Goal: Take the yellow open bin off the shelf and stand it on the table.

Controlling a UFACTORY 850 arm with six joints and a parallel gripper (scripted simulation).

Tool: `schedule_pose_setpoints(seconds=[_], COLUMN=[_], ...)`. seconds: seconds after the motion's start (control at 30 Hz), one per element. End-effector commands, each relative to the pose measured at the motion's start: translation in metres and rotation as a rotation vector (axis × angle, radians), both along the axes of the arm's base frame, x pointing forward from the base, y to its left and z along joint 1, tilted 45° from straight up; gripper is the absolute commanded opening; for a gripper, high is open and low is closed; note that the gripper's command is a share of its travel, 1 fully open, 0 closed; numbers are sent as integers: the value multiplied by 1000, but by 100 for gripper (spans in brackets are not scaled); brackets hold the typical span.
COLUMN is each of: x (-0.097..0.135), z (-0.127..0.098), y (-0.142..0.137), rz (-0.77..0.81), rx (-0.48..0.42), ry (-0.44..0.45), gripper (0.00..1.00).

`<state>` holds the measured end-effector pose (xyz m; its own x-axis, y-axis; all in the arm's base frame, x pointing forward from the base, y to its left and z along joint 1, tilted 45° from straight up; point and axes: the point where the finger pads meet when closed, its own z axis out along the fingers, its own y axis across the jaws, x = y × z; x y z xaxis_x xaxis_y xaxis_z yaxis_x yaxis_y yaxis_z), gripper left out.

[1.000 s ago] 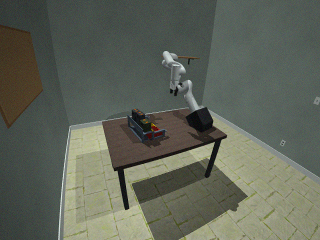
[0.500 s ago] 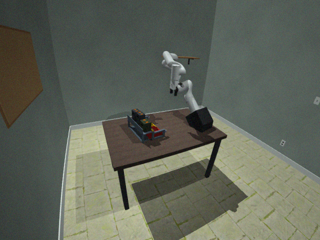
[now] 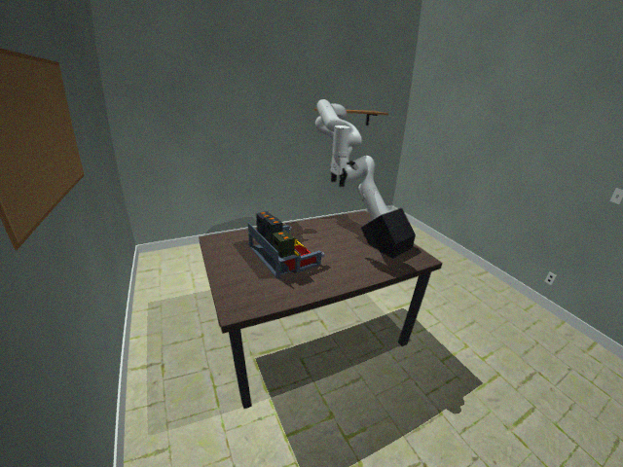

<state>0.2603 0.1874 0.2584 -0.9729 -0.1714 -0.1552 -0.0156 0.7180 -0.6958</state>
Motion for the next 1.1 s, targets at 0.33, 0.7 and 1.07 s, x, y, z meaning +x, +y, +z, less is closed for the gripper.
schedule_pose_setpoints(seconds=[0.33, 0.7, 1.07], x=[0, 0, 0], z=[0, 0, 0], y=[1, 1, 1], rz=[0, 0, -182], rx=[1, 1, 61], ry=[-1, -1, -176], gripper=[100, 100, 100])
